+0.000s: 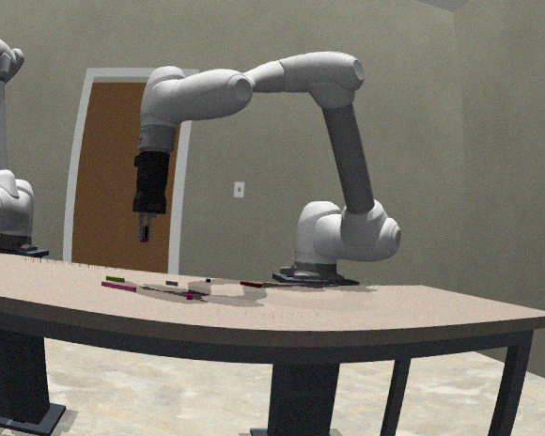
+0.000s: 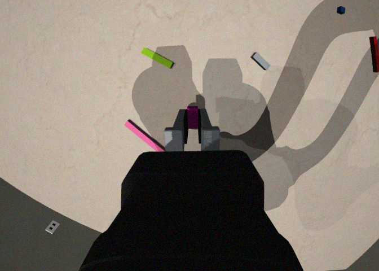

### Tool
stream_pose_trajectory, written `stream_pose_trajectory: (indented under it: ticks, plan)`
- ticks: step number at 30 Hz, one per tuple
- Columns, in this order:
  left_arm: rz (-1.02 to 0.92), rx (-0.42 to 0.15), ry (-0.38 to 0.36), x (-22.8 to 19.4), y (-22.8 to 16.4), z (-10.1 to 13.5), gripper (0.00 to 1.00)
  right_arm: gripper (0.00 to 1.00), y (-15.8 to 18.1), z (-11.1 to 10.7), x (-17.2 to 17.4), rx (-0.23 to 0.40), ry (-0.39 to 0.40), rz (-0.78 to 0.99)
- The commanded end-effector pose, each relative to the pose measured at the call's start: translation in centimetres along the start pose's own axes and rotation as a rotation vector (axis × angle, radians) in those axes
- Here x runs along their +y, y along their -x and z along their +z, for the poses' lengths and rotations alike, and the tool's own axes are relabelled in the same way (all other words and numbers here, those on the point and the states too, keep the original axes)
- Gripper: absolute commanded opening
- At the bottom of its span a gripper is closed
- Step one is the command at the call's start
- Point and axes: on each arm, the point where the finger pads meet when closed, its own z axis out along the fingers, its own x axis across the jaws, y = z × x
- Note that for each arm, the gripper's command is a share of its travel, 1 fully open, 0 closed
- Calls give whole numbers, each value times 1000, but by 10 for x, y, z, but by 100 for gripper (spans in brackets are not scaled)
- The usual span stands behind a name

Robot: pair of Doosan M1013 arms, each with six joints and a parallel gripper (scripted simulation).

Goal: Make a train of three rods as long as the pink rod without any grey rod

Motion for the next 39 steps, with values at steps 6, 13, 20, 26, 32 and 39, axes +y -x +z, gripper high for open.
stream_pose_trajectory:
  ticks: [6, 13, 20, 26, 32, 39]
  plan:
    - [226, -1, -8, 83, -14, 1, 24, 100, 0, -1, 0, 0, 1, 0]
    - [351, -1, -8, 130, -27, 2, 24, 100, 0, -1, 0, 0, 1, 0]
    - [475, -2, -8, 178, -43, 4, 24, 100, 0, -1, 0, 0, 1, 0]
    - [479, -2, -8, 180, -43, 4, 24, 100, 0, -1, 0, 0, 1, 0]
    - [479, -2, -8, 180, -43, 4, 24, 100, 0, -1, 0, 0, 1, 0]
    - [479, -2, -8, 180, -43, 6, 24, 100, 0, -1, 0, 0, 1, 0]
